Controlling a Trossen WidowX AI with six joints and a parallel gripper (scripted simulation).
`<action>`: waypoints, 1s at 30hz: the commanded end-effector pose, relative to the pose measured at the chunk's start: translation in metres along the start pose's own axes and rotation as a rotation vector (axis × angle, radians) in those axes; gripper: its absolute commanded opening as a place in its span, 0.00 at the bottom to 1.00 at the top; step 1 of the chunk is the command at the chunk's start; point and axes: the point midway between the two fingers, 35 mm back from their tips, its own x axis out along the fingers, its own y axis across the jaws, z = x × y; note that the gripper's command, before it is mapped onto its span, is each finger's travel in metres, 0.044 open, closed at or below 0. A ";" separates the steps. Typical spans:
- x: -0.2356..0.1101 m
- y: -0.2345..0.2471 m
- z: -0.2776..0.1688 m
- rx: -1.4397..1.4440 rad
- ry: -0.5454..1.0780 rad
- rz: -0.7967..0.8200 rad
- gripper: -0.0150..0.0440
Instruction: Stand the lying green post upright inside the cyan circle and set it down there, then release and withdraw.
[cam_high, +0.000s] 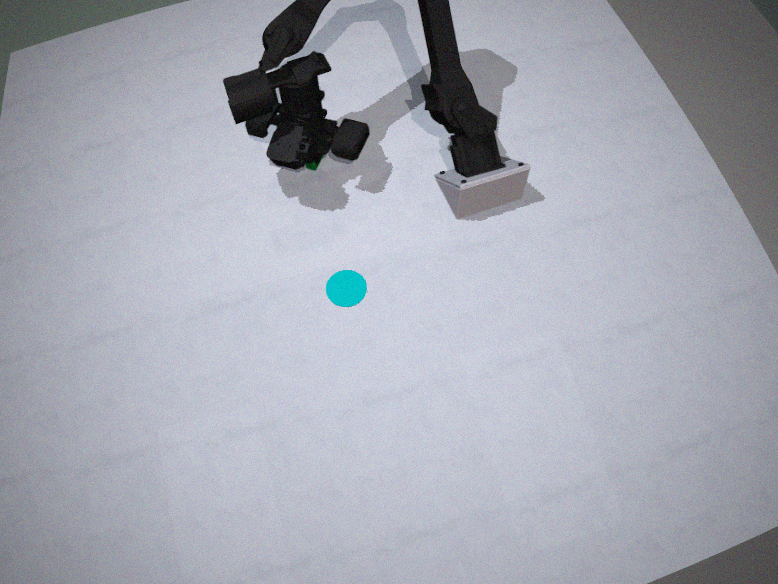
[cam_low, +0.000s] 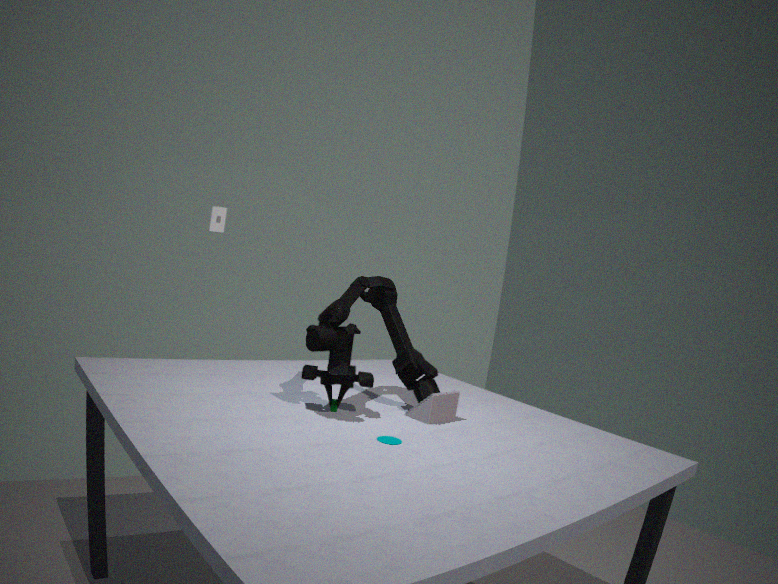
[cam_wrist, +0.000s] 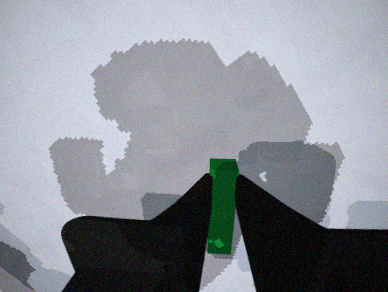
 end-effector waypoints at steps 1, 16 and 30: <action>-0.009 -0.002 0.002 0.007 -0.004 -0.001 0.29; -0.056 -0.004 0.006 -0.006 -0.010 0.002 0.29; -0.101 -0.001 0.003 -0.016 -0.002 -0.005 0.29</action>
